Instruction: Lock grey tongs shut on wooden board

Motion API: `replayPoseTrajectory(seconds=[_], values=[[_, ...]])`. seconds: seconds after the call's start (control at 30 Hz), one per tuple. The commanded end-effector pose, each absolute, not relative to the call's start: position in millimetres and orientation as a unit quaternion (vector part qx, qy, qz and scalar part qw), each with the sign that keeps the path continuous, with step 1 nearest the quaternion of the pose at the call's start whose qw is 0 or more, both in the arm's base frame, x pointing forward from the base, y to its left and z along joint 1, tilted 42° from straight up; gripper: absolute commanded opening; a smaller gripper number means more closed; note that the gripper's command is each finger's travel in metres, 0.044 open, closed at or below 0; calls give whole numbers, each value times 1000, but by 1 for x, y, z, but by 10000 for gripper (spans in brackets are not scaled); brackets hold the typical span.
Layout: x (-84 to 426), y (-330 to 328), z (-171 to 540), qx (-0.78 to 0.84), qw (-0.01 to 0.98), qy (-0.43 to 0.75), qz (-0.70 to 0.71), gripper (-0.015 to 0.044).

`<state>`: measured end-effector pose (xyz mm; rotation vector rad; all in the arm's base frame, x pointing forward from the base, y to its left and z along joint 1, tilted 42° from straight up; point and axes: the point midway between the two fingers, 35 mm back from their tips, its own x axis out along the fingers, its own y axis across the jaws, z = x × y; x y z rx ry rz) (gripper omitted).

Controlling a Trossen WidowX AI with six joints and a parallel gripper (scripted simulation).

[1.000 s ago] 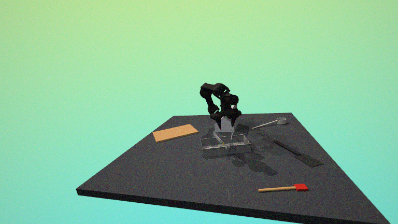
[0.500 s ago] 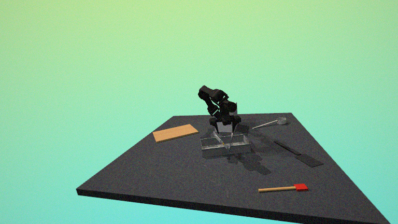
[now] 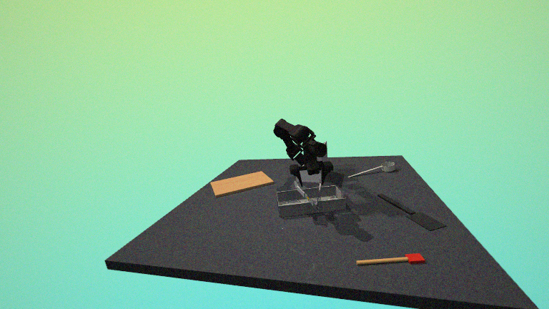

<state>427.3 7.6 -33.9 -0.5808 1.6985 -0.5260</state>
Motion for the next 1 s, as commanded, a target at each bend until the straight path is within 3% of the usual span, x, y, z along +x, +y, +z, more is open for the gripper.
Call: replayPoseTrajectory(seconds=[0.0,0.97], values=[[426,2,-41,-250,591,733,-225,440],[419,-29,-76,-250,592,732,-226,440]])
